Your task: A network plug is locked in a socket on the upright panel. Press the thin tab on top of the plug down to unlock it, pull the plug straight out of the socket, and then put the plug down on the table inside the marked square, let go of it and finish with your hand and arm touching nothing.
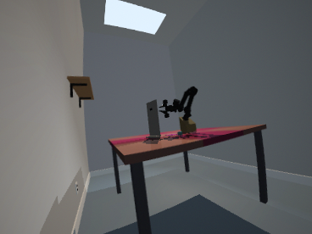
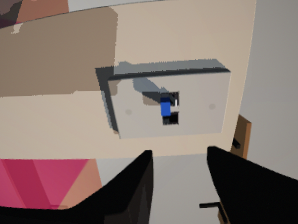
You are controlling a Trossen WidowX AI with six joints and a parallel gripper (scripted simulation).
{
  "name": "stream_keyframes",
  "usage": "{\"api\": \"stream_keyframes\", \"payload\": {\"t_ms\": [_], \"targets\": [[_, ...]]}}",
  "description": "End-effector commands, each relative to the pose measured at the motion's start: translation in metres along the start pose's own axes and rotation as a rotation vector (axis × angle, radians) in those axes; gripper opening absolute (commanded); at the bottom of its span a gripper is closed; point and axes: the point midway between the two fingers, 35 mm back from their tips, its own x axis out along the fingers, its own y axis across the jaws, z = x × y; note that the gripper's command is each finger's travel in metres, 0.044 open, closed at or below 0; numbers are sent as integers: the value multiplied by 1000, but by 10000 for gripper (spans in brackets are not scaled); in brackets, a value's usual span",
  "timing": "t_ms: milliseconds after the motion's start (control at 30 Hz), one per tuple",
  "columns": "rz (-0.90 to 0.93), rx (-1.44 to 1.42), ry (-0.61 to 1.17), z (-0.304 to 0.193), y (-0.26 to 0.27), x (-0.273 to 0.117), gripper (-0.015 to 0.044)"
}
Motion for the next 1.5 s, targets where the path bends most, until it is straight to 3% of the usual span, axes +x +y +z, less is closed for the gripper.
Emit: {"api": "stream_keyframes", "payload": {"t_ms": [0,1400,1467], "targets": [[0,1,3,2,3,9,156],[-4,2,0,18,2,67,156],[-4,2,0,18,2,67,104]]}}
